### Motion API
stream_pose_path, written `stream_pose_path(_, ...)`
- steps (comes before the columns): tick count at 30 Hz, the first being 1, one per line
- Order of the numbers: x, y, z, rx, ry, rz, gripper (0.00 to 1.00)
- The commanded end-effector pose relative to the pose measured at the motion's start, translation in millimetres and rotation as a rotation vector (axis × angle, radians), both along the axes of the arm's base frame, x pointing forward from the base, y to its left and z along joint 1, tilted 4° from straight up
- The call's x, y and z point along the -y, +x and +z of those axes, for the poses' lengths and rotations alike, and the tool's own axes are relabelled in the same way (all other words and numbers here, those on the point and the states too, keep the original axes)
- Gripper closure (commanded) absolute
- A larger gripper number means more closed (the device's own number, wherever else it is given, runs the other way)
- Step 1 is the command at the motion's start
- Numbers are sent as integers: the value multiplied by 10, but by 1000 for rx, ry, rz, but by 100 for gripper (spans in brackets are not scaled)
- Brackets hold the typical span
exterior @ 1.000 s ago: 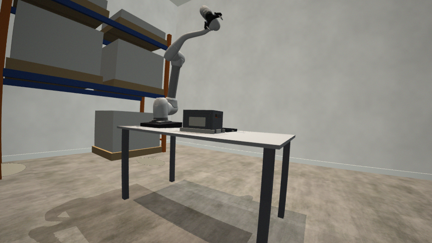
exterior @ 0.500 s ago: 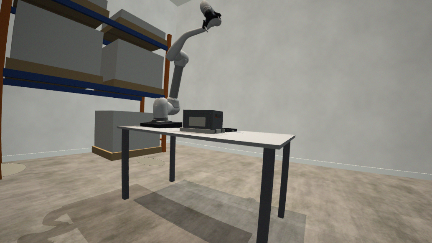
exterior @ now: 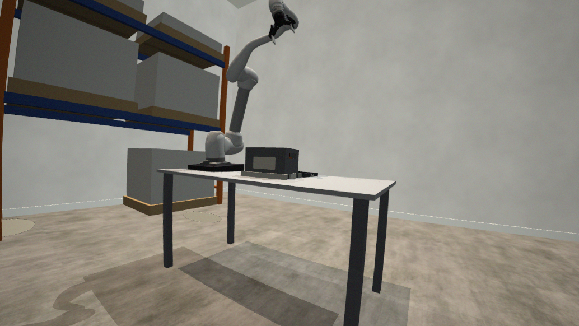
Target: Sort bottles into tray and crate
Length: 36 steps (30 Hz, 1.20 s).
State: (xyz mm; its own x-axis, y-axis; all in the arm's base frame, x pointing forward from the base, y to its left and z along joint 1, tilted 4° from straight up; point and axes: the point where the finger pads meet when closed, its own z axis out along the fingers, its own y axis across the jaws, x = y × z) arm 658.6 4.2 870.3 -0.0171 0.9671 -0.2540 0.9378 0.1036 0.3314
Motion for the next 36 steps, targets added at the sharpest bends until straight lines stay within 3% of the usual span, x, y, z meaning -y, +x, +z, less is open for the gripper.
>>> stream_pose_path(1, 59, -2, -51, -28, 13, 1, 0)
stream_pose_path(29, 710, -10, -613, -329, 147, 12, 0)
stream_pose_path(36, 829, -13, -721, -337, 151, 12, 0)
